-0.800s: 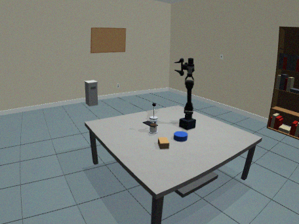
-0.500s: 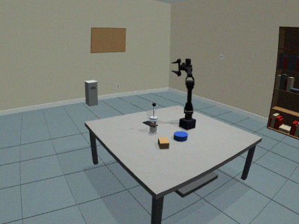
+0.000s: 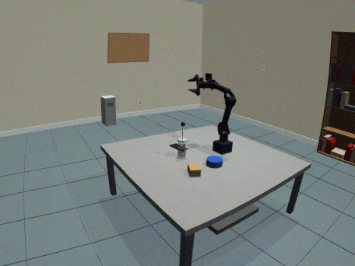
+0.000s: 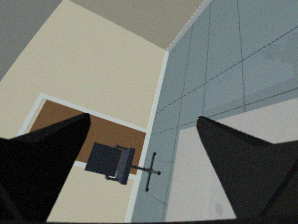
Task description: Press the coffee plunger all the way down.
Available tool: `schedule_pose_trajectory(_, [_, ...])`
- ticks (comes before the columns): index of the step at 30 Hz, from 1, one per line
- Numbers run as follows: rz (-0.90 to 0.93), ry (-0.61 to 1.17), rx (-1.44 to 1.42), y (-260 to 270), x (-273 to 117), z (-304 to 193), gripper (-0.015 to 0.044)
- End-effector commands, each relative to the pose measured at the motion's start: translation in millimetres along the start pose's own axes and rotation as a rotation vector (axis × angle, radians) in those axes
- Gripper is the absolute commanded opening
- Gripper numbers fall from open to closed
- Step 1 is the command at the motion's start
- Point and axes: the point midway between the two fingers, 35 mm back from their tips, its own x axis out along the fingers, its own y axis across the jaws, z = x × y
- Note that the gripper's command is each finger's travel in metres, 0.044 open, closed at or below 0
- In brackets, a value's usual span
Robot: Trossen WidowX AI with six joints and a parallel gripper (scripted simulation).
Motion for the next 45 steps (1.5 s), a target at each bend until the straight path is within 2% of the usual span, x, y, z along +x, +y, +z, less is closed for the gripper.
schedule_pose_trajectory(1, [-0.007, 0.096, -0.123, 3.0, 28.4, -56.2, 0.0440])
schedule_pose_trajectory(7, [-0.006, 0.235, -0.313, 7.3, 47.9, -136.2, 0.0440])
schedule_pose_trajectory(13, [0.019, 0.384, -0.533, 10.1, 45.8, -217.3, 0.0440])
schedule_pose_trajectory(19, [0.079, 0.530, -0.792, 9.8, 25.1, -293.5, 0.0440])
schedule_pose_trajectory(27, [0.218, 0.690, -1.188, 1.6, -25.5, -375.0, 0.0440])
schedule_pose_trajectory(33, [0.238, 0.704, -1.261, -6.0, -32.3, -385.2, 0.0440])
schedule_pose_trajectory(41, [0.240, 0.705, -1.262, -56.7, -29.5, -408.0, 0.0440])
schedule_pose_trajectory(45, [0.240, 0.705, -1.262, -55.7, -28.9, -407.7, 0.0440])
